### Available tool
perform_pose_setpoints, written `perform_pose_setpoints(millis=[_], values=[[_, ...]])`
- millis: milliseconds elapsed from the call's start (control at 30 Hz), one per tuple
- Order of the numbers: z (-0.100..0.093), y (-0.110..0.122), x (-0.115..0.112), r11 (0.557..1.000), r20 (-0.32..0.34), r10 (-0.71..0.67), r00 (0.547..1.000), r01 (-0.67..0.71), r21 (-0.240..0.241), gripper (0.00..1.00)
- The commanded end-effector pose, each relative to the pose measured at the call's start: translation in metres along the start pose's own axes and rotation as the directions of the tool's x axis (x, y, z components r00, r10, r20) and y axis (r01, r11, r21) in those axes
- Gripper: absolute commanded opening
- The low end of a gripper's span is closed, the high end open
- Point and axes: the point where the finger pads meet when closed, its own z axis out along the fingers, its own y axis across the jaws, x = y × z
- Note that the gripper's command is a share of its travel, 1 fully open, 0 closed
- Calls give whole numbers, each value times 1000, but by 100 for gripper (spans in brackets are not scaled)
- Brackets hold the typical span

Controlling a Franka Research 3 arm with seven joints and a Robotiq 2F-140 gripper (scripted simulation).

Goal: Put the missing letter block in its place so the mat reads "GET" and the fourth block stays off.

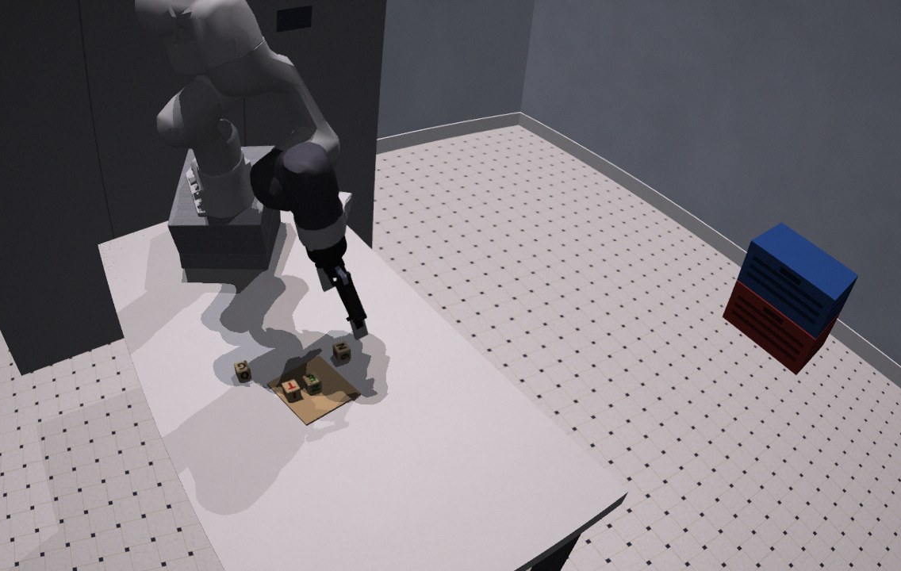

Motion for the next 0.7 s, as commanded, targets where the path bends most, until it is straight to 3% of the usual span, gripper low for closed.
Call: perform_pose_setpoints(millis=[0,667], values=[[-1,4,-9,994,-79,-96,992,91,-64,100],[-1,-1,-15,994,-103,-77,992,69,-83,100]])
